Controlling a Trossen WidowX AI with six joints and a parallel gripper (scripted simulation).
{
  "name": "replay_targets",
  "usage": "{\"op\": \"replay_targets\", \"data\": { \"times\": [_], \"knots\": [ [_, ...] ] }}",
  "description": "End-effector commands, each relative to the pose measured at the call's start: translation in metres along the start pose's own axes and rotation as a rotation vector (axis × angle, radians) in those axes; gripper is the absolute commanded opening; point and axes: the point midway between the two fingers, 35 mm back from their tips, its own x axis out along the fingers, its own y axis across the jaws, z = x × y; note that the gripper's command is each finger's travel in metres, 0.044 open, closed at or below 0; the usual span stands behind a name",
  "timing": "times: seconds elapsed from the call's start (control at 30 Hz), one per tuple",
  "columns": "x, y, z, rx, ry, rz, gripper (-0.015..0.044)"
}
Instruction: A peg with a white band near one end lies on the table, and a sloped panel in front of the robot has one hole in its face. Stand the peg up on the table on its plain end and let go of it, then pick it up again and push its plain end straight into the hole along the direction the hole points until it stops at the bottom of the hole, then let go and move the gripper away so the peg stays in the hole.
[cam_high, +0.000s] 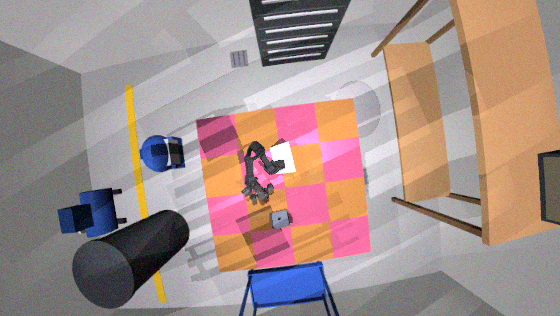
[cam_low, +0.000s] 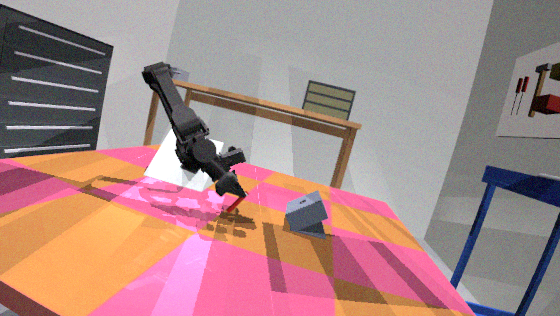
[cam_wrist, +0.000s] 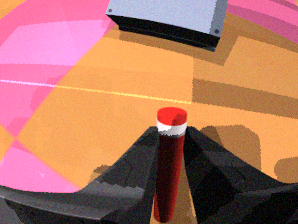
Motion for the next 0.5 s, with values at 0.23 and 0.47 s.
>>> {"op": "replay_targets", "data": {
  "times": [0.23,0.47],
  "knots": [
    [-0.0072,0.0004,-0.0029,-0.007,-0.095,-0.004,0.0051],
    [-0.0110,0.0005,-0.0056,-0.008,-0.155,-0.004,0.0051]
  ]
}}
